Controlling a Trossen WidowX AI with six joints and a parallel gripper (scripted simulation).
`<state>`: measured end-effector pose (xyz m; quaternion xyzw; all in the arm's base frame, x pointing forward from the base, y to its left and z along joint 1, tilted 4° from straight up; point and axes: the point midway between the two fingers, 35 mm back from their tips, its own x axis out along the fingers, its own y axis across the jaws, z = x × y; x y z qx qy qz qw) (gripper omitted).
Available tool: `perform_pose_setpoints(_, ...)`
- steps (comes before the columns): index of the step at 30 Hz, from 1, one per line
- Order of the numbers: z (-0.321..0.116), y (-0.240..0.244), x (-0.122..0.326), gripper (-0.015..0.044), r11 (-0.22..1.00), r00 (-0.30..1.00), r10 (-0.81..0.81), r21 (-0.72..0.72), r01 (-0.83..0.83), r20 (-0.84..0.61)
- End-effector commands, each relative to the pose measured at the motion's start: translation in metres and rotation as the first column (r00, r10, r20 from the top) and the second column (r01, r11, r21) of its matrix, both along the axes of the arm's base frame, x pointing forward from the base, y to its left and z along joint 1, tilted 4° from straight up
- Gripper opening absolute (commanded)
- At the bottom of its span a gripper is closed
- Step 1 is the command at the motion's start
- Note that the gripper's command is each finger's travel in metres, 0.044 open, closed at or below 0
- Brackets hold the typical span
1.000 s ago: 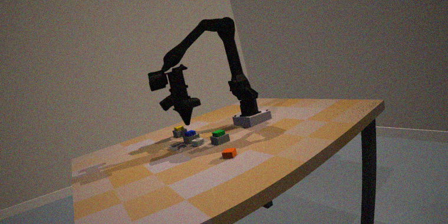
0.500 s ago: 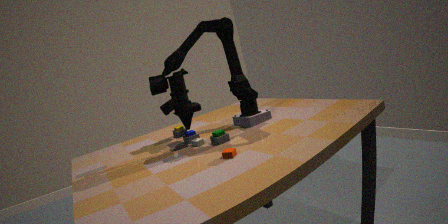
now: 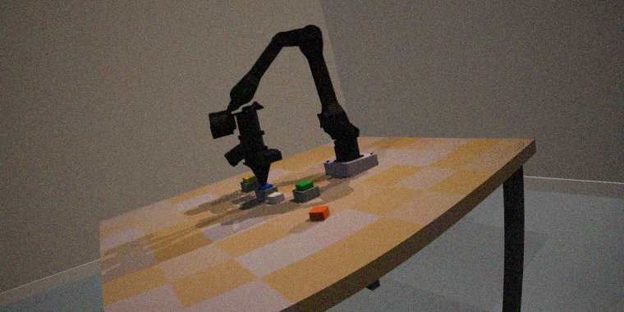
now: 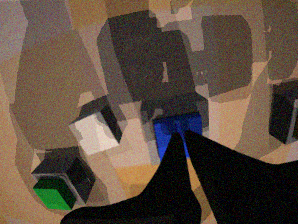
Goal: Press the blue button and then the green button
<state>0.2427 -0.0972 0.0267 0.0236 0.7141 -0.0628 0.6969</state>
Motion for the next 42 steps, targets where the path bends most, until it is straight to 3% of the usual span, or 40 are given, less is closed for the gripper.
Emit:
perform_pose_setpoints(1, -0.003, 0.001, -0.002, 0.0020, 1.000, 1.000, 0.006, 0.007, -0.005, -0.009)
perform_pose_setpoints(13, -0.003, 0.001, -0.002, 0.0020, 1.000, 1.000, 0.006, 0.007, -0.005, -0.009)
perform_pose_setpoints(17, 0.029, 0.003, -0.001, 0.0020, 1.000, 1.000, 0.005, 0.007, -0.005, -0.008)
perform_pose_setpoints(22, 0.034, 0.003, 0.000, 0.0020, 1.000, 1.000, 0.006, 0.007, -0.005, -0.008)
perform_pose_setpoints(27, 0.091, 0.006, 0.002, 0.0020, 1.000, 1.000, 0.006, 0.007, -0.006, -0.008)
perform_pose_setpoints(32, 0.094, 0.008, 0.002, 0.0020, 1.000, 1.000, 0.006, 0.008, -0.006, -0.008)
perform_pose_setpoints(42, 0.090, 0.125, -0.022, 0.0020, 1.000, 1.000, 0.006, 0.021, -0.006, -0.009)
